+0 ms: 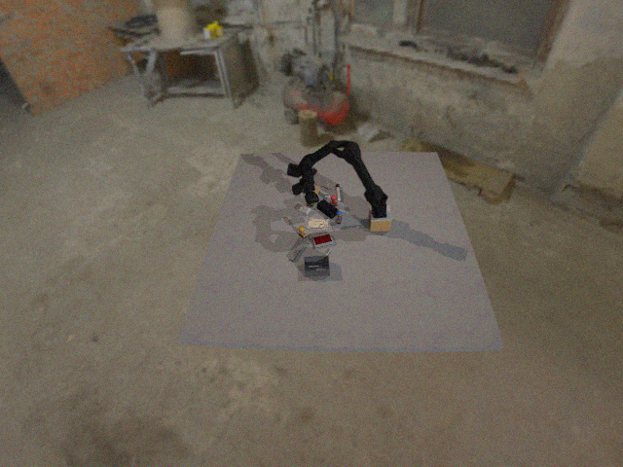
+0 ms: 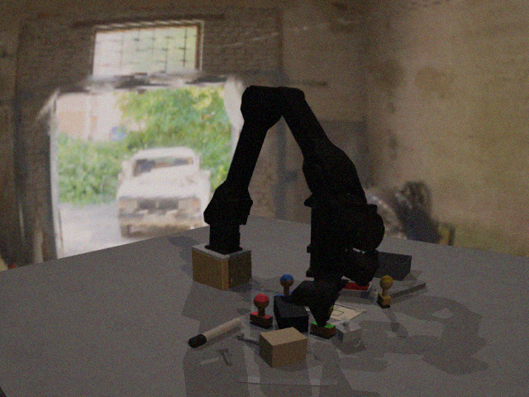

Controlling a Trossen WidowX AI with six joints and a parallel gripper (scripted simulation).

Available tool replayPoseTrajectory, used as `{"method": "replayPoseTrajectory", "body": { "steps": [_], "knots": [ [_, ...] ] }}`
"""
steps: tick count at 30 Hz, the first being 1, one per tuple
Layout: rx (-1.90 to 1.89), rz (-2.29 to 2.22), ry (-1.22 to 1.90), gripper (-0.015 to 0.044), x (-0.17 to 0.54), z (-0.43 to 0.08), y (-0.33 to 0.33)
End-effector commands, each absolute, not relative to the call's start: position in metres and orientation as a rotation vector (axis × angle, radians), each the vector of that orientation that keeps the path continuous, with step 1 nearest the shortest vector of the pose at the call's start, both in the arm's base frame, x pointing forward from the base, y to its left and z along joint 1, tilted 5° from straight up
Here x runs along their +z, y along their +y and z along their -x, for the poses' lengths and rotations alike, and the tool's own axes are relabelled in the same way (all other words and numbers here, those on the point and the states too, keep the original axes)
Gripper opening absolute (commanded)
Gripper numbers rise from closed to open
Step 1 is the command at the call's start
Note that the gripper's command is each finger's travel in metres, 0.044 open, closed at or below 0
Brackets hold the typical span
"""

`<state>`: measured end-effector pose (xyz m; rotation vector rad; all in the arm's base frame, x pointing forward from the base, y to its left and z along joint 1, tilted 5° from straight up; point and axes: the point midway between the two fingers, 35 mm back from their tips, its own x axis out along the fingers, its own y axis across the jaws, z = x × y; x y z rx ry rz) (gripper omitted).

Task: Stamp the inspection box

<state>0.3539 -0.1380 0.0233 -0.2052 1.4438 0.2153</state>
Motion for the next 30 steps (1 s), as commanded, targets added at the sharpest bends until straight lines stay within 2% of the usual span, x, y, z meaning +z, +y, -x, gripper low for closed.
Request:
{"method": "replayPoseTrajectory", "body": {
  "steps": [1, 3, 13, 17, 24, 30],
  "knots": [
    [0.218, 0.202, 1.442, 0.0000, 0.018, -0.354, -0.137],
    [0.218, 0.202, 1.442, 0.0000, 0.016, -0.354, -0.137],
    [0.216, 0.205, 1.444, 0.0263, 0.019, -0.354, -0.138],
    [0.216, 0.205, 1.444, 0.0266, 0.029, -0.355, -0.138],
    [0.218, 0.202, 1.442, 0.0266, 0.132, -0.342, -0.138],
    [0.218, 0.202, 1.441, 0.0266, 0.135, -0.342, -0.137]
  ]
}}
